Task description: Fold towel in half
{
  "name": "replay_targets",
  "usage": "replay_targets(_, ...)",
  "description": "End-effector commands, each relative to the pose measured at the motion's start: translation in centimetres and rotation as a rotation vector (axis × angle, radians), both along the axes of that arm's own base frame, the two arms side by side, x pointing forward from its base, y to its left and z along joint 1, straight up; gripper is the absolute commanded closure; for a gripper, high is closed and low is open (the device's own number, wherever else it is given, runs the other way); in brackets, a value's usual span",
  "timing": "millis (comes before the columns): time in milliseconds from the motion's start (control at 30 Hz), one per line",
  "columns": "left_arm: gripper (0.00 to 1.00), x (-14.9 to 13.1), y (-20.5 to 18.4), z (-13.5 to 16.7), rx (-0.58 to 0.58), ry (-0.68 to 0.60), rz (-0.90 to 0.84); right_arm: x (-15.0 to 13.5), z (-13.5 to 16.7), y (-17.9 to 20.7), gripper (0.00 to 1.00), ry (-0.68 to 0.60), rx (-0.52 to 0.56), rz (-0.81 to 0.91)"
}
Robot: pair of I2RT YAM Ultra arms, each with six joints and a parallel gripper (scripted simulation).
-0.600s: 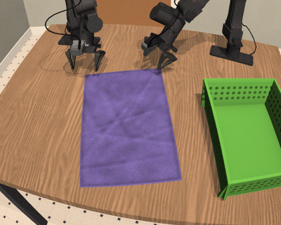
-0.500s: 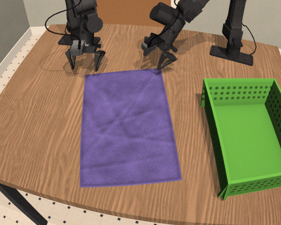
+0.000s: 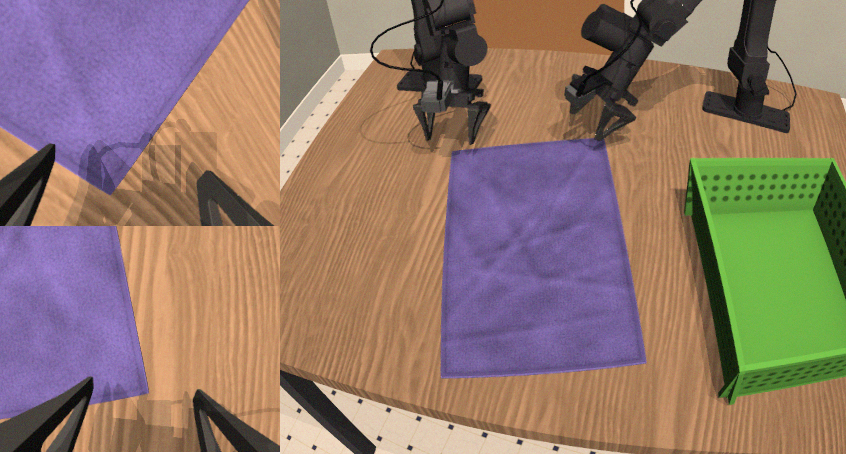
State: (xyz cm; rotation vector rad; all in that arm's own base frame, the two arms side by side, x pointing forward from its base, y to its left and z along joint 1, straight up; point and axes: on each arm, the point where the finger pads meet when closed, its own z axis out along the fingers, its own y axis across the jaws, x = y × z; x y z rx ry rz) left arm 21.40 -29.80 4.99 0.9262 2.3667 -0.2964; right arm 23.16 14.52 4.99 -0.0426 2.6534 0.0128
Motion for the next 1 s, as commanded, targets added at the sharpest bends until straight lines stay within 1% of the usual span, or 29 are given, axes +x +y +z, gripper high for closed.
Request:
replay_targets(0,0.66,0.4,-0.7,2.0,-0.008,-0.042,-0.057,0.4,1.6,0.6,0.66,-0.035,0.05,-0.056)
replay_targets(67,0.66,0.5,-0.6,2.0,0.001,-0.049,-0.071,0.4,1.6,0.6,0.66,-0.036,0.067,-0.092)
replay_targets(167,0.66,0.3,-0.2,1.4,0.015,-0.043,-0.069,0.4,1.6,0.6,0.66,-0.036,0.067,-0.092)
replay_targets(333,0.66,0.3,-0.2,1.4,0.015,-0.043,-0.069,0.5,1.7,0.6,0.66,-0.037,0.068,-0.092)
replay_targets(367,0.66,0.5,-0.9,0.5,0.018,-0.041,-0.069,0.2,-0.7,-0.3,0.66,-0.008,0.03,-0.098)
replay_targets(433,0.66,0.2,-0.5,0.5,0.021,-0.035,-0.063,0.8,0.1,0.3,0.66,-0.026,0.048,-0.096)
replay_targets(500,0.66,0.2,-0.5,0.5,0.021,-0.035,-0.063,0.8,0.1,0.3,0.66,-0.026,0.048,-0.096)
replay_targets(533,0.66,0.2,-0.5,0.5,0.021,-0.035,-0.063,1.0,1.1,0.4,0.66,-0.052,0.075,-0.096)
replay_targets(567,0.66,-0.1,0.1,-1.5,0.046,-0.023,-0.07,0.0,-1.5,-0.2,0.66,-0.013,0.031,-0.09)
replay_targets(633,0.66,-0.1,0.1,-1.5,0.046,-0.023,-0.07,0.0,-1.5,-0.2,0.66,-0.013,0.03,-0.089)
replay_targets(667,0.66,0.2,-0.4,-1.0,0.033,-0.031,-0.069,0.0,-1.5,-0.2,0.66,-0.013,0.03,-0.089)
replay_targets(700,0.66,0.1,0.4,-2.5,0.045,-0.02,-0.069,-0.3,-2.5,-0.2,0.66,0.0,0.028,-0.093)
replay_targets(733,0.66,0.1,0.4,-2.5,0.046,-0.021,-0.068,-0.3,-2.5,-0.2,0.66,0.0,0.028,-0.093)
replay_targets(767,0.66,0.2,0.5,-2.5,0.047,-0.023,-0.067,-0.1,-2.2,0.1,0.66,-0.007,0.035,-0.093)
replay_targets(800,0.66,0.5,-0.2,-1.8,0.03,-0.035,-0.068,0.7,-1.2,0.9,0.66,-0.029,0.06,-0.092)
replay_targets(833,0.66,-0.3,0.3,-3.8,0.065,-0.028,-0.074,-0.7,-3.7,-0.2,0.66,0.0,0.026,-0.089)
replay_targets(900,0.66,-0.3,0.4,-3.8,0.065,-0.028,-0.073,-0.7,-3.7,-0.2,0.66,0.0,0.026,-0.089)
replay_targets(933,0.66,0.5,-0.8,-2.5,0.033,-0.049,-0.07,-0.7,-3.7,-0.2,0.66,0.0,0.026,-0.089)
replay_targets(967,0.66,0.0,0.7,-4.5,0.058,-0.008,-0.068,-0.7,-4.3,-0.2,0.66,0.0,0.026,-0.089)
